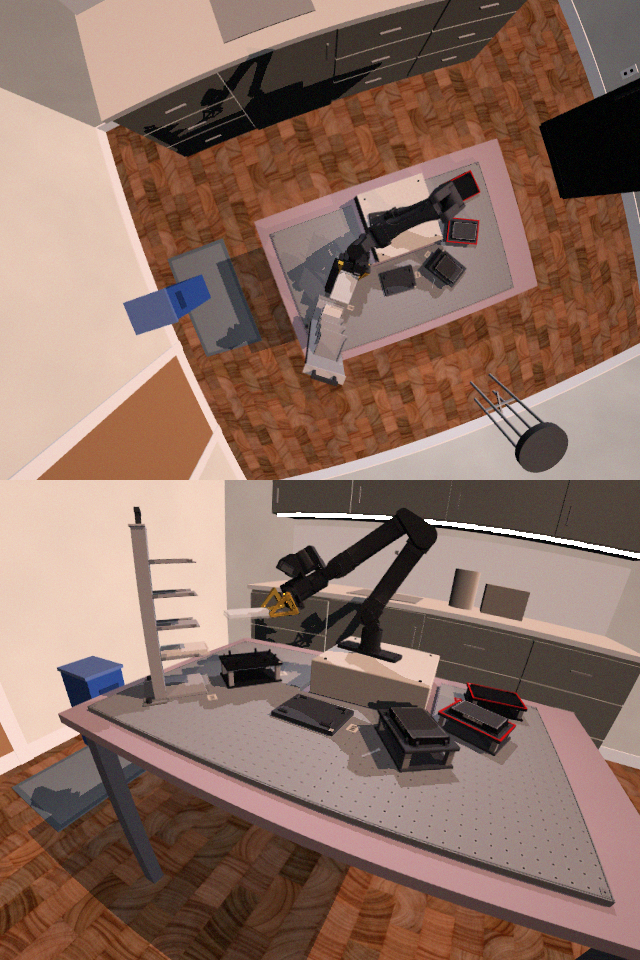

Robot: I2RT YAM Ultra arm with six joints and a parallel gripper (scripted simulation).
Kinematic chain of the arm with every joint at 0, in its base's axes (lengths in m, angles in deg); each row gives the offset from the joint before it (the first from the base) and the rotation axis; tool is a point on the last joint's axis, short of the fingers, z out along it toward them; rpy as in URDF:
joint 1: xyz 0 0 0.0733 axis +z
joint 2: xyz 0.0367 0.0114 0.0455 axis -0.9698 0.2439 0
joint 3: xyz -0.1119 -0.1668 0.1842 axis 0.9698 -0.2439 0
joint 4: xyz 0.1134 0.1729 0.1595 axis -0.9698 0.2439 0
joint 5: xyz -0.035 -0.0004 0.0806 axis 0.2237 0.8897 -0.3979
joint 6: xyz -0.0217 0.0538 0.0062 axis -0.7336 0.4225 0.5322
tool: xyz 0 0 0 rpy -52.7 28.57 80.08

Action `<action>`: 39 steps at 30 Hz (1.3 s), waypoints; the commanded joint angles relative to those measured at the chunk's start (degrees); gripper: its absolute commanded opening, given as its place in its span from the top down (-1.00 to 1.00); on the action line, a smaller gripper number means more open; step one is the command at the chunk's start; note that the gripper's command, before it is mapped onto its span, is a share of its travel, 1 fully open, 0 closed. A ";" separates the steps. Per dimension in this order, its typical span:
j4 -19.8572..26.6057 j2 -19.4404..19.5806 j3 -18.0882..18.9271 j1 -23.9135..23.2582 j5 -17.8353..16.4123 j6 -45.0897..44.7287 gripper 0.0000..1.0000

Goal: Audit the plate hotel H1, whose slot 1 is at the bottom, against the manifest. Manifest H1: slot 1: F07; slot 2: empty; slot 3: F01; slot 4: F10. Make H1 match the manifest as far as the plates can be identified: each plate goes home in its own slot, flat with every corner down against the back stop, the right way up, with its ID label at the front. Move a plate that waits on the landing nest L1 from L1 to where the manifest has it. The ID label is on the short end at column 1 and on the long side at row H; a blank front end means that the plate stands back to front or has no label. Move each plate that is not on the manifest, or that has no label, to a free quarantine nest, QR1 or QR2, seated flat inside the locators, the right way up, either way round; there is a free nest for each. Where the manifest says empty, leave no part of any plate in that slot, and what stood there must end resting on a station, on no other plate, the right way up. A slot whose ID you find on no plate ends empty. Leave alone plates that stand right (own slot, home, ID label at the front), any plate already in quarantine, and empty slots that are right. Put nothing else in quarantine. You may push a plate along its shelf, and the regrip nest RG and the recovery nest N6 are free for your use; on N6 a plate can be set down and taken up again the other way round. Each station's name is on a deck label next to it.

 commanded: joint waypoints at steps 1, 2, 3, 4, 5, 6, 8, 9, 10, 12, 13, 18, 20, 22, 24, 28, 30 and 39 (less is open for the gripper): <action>1.62 -0.69 0.85 -0.03 -0.34 -0.15 -0.72; 1.96 -0.85 1.04 -0.03 -0.34 -0.15 -0.72; 2.32 -1.01 1.24 -0.03 -0.34 -0.15 -0.72; 2.68 -1.17 1.44 -0.04 -0.34 -0.16 -0.72; 3.05 -1.33 1.65 -0.04 -0.34 -0.16 -0.72; 3.41 -1.49 1.85 -0.04 -0.35 -0.16 -0.72; 4.13 -1.79 2.26 -0.05 -0.35 -0.17 -0.72; 4.47 -1.93 2.46 -0.05 -0.35 -0.17 -0.72; 4.80 -2.07 2.66 -0.06 -0.36 -0.17 -0.72; 5.45 -2.33 3.04 -0.06 -0.36 -0.17 -0.72; 5.76 -2.45 3.23 -0.06 -0.36 -0.18 -0.72; 6.61 -2.77 3.76 -0.06 -0.36 -0.17 -0.72; 7.24 -3.01 4.16 -0.06 -0.36 -0.17 -0.72; 7.94 -3.26 4.59 -0.08 -0.38 -0.19 -0.72; 8.56 -3.47 5.00 -0.07 -0.37 -0.18 -0.72; 9.81 -3.89 5.83 -0.08 -0.38 -0.19 -0.72; 10.41 -4.08 6.24 -0.09 -0.38 -0.19 -0.72; 12.41 -4.67 7.64 -0.11 -0.40 -0.21 -0.72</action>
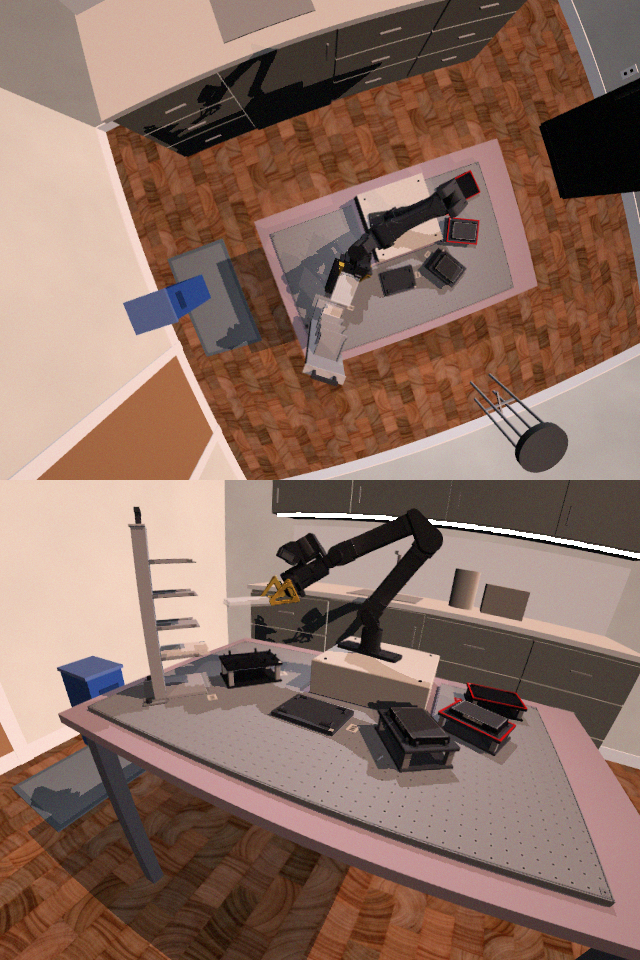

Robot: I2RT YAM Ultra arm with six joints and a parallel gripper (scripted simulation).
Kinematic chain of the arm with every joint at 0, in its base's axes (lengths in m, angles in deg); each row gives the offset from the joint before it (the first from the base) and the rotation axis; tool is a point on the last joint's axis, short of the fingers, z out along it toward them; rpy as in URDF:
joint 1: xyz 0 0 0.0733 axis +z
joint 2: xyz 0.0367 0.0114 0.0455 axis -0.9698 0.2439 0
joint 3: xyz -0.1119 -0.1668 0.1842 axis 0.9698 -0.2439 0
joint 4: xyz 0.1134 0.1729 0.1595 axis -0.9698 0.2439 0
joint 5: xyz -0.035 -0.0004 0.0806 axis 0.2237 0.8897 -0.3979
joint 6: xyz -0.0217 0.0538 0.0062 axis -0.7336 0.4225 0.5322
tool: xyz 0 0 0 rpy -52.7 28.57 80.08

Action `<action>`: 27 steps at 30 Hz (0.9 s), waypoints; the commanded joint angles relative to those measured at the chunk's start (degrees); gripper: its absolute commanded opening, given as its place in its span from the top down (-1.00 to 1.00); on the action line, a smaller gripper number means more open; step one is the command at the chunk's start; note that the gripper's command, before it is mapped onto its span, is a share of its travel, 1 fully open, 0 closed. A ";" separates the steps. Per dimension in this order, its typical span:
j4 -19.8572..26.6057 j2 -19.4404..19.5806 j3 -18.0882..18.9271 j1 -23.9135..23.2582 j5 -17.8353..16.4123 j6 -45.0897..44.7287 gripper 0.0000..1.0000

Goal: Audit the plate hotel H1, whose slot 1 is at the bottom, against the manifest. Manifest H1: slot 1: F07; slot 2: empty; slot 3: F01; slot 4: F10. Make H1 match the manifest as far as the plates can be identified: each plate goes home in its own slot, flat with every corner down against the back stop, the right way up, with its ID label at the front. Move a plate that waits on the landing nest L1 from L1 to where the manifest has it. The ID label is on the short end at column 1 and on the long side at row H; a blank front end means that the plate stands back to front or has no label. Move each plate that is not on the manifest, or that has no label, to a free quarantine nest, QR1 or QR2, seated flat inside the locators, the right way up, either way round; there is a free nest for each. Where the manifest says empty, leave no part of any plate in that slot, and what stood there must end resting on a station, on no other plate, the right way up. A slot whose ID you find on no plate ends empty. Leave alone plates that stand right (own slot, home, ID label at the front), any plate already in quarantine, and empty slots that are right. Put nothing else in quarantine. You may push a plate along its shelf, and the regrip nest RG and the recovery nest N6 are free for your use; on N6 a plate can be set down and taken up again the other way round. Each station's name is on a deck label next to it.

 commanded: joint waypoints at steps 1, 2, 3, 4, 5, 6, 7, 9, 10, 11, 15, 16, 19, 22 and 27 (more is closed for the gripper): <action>1.43 -0.57 1.17 -0.05 -0.40 -0.15 -0.72; 1.72 -0.65 1.38 -0.05 -0.40 -0.15 -0.72; 2.01 -0.73 1.60 -0.05 -0.41 -0.15 -0.72; 2.30 -0.80 1.81 -0.06 -0.41 -0.15 -0.72; 2.58 -0.87 2.02 -0.06 -0.41 -0.15 -0.72; 2.85 -0.94 2.22 -0.06 -0.41 -0.16 -0.72; 3.12 -1.01 2.43 -0.06 -0.42 -0.16 -0.72; 3.39 -1.07 2.63 -0.07 -0.42 -0.16 -0.72; 3.39 -1.07 2.63 -0.07 -0.42 -0.16 -0.72; 3.64 -1.13 2.82 -0.07 -0.42 -0.16 -0.72; 4.68 -1.36 3.63 -0.08 -0.43 -0.17 -0.72; 4.95 -1.41 3.84 -0.09 -0.43 -0.17 -0.72; 5.77 -1.58 4.50 -0.09 -0.44 -0.18 -0.72; 6.56 -1.72 5.14 -0.10 -0.44 -0.18 -0.72; 7.32 -1.84 5.76 -0.11 -0.45 -0.19 -0.72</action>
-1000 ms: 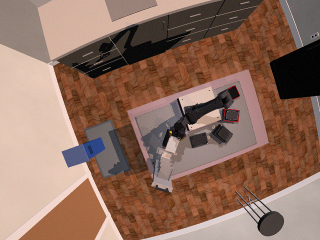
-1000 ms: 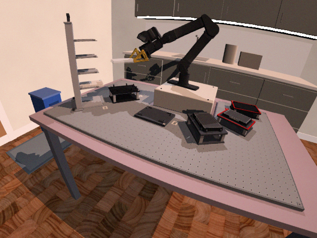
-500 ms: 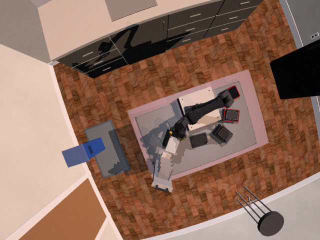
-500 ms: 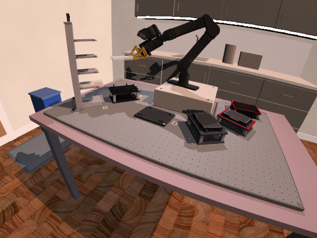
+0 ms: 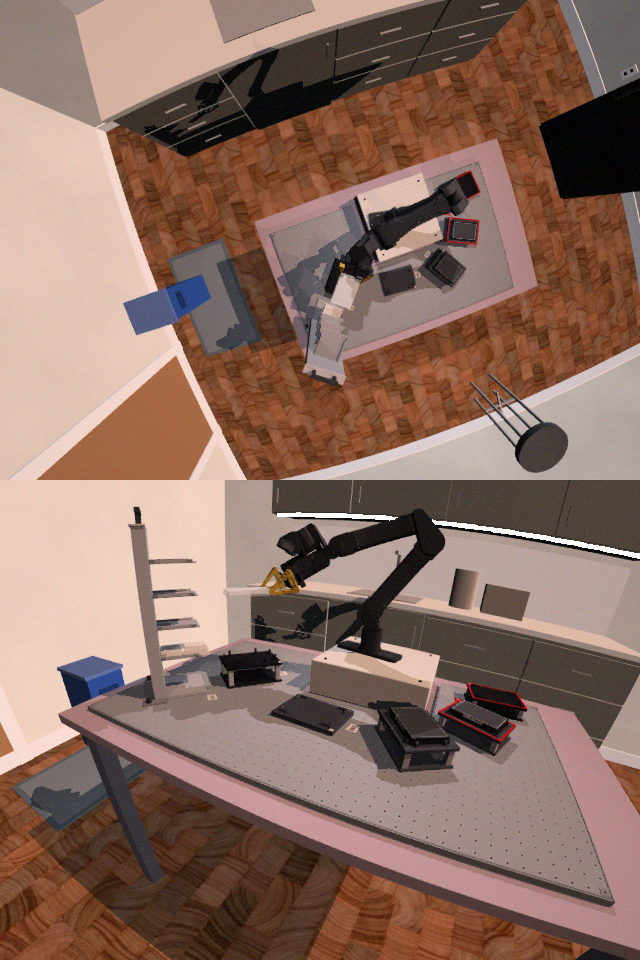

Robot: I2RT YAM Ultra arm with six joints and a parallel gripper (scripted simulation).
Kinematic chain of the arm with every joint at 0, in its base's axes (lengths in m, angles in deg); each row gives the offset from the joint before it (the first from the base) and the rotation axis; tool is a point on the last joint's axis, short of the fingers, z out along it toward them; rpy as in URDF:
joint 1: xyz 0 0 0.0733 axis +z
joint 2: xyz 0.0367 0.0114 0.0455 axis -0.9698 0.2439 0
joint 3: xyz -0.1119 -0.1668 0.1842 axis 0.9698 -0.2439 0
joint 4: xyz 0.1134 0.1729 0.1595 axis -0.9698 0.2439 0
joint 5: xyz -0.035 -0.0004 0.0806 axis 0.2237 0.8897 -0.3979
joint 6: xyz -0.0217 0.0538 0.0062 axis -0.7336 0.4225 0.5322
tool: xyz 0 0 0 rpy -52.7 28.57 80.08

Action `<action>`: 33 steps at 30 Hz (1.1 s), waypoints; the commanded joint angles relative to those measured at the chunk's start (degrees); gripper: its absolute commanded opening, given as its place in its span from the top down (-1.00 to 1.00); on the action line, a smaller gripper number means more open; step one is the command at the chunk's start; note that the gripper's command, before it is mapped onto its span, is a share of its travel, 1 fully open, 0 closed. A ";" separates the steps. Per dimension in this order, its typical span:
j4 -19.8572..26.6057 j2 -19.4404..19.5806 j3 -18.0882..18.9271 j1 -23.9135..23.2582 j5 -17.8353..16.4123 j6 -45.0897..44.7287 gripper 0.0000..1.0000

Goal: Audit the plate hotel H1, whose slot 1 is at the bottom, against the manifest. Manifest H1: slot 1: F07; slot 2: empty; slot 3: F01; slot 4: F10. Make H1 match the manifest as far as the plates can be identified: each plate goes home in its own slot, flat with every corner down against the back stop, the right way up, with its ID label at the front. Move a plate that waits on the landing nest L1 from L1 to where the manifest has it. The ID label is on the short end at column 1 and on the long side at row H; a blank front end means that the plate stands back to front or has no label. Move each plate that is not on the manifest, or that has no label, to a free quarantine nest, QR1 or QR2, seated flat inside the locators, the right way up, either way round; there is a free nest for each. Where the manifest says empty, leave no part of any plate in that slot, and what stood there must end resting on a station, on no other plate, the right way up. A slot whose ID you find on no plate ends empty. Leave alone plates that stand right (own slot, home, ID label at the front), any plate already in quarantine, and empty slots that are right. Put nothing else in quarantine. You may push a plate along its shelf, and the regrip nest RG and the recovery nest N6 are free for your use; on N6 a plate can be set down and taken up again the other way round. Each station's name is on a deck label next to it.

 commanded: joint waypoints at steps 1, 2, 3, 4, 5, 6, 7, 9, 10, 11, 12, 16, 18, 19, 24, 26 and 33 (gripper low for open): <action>1.07 -0.20 0.77 -0.05 -0.43 -0.15 -0.72; 1.30 -0.23 0.97 -0.05 -0.44 -0.15 -0.72; 1.54 -0.27 1.17 -0.05 -0.44 -0.15 -0.72; 1.79 -0.30 1.38 -0.06 -0.44 -0.16 -0.72; 2.05 -0.34 1.60 -0.06 -0.44 -0.16 -0.72; 2.31 -0.37 1.83 -0.06 -0.44 -0.16 -0.72; 2.57 -0.41 2.05 -0.06 -0.45 -0.16 -0.72; 3.08 -0.47 2.50 -0.07 -0.45 -0.17 -0.72; 3.33 -0.50 2.72 -0.07 -0.45 -0.17 -0.72; 3.58 -0.52 2.94 -0.08 -0.45 -0.17 -0.72; 3.82 -0.55 3.15 -0.08 -0.46 -0.17 -0.72; 4.53 -0.61 3.80 -0.09 -0.46 -0.18 -0.72; 4.75 -0.63 4.00 -0.09 -0.47 -0.18 -0.72; 4.97 -0.65 4.20 -0.09 -0.47 -0.18 -0.72; 6.22 -0.73 5.36 -0.11 -0.48 -0.19 -0.72; 6.72 -0.76 5.84 -0.11 -0.48 -0.20 -0.72; 8.17 -0.80 7.24 -0.13 -0.50 -0.21 -0.72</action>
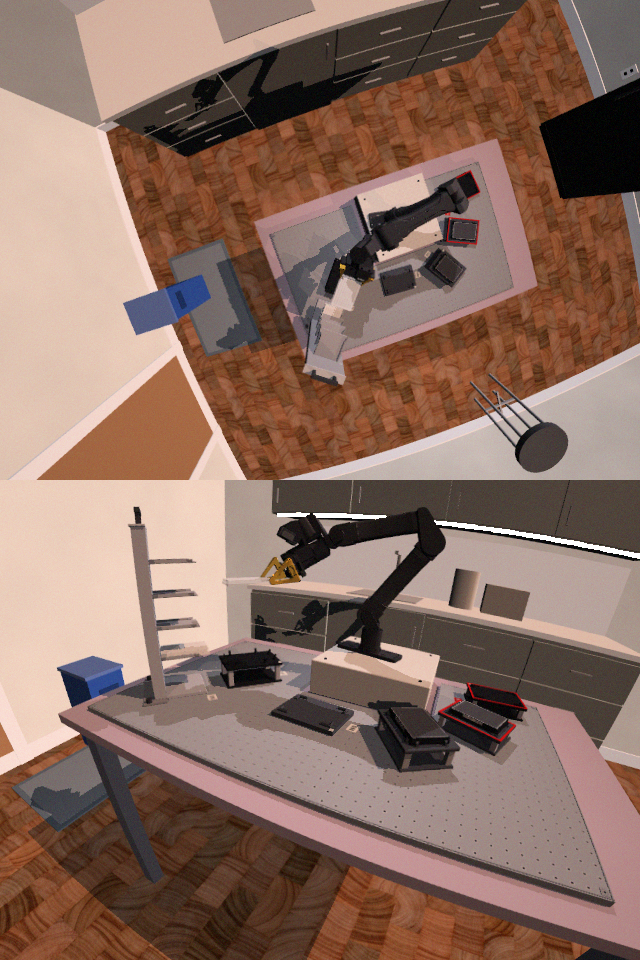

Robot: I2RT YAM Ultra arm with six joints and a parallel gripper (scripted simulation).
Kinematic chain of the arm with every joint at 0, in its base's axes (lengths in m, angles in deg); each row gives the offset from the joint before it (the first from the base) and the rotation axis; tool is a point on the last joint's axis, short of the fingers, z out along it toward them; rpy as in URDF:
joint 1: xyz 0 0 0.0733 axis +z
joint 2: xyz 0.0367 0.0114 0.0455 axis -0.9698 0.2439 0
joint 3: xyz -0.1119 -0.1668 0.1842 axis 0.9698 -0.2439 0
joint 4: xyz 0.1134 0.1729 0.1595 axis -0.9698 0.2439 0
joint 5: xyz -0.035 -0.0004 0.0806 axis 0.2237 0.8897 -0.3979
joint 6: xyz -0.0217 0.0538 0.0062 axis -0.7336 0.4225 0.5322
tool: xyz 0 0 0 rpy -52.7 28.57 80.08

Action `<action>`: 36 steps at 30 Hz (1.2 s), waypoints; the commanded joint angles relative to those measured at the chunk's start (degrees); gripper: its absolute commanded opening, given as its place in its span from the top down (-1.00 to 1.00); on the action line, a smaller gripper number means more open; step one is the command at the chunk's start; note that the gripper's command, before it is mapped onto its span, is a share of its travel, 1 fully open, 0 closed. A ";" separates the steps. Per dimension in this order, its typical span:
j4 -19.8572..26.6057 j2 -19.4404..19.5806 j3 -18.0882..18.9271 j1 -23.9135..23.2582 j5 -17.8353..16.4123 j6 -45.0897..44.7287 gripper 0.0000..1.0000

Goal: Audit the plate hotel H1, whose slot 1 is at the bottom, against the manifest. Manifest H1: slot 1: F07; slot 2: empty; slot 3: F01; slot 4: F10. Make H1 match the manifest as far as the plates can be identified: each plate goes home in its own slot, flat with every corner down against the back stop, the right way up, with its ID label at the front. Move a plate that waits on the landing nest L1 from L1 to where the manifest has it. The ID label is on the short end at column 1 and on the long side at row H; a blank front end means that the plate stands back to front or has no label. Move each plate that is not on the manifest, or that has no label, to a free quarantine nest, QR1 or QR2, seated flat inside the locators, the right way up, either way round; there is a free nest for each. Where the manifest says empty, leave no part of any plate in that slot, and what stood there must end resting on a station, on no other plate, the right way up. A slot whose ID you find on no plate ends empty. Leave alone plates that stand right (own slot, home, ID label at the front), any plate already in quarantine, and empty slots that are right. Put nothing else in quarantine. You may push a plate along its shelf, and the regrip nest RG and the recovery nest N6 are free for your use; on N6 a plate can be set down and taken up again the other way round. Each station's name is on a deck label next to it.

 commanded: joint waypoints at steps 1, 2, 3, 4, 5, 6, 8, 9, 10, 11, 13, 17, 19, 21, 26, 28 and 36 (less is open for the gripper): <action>0.92 -0.36 0.75 -0.04 -0.50 -0.14 -0.72; 1.13 -0.36 0.96 -0.05 -0.50 -0.15 -0.72; 1.35 -0.36 1.17 -0.05 -0.50 -0.15 -0.72; 1.57 -0.36 1.39 -0.05 -0.50 -0.15 -0.72; 1.80 -0.36 1.62 -0.05 -0.51 -0.15 -0.72; 2.03 -0.36 1.85 -0.06 -0.51 -0.15 -0.72; 2.50 -0.36 2.33 -0.06 -0.51 -0.16 -0.72; 2.73 -0.35 2.56 -0.06 -0.51 -0.16 -0.72; 2.97 -0.35 2.80 -0.07 -0.52 -0.16 -0.72; 3.19 -0.34 3.03 -0.07 -0.52 -0.16 -0.72; 3.64 -0.32 3.49 -0.07 -0.52 -0.17 -0.72; 4.29 -0.29 4.17 -0.08 -0.53 -0.17 -0.72; 4.49 -0.28 4.38 -0.09 -0.53 -0.18 -0.72; 4.90 -0.26 4.81 -0.09 -0.54 -0.18 -0.72; 6.01 -0.17 6.00 -0.10 -0.55 -0.19 -0.72; 6.45 -0.13 6.49 -0.11 -0.55 -0.19 -0.72; 7.71 0.01 7.87 -0.13 -0.57 -0.21 -0.72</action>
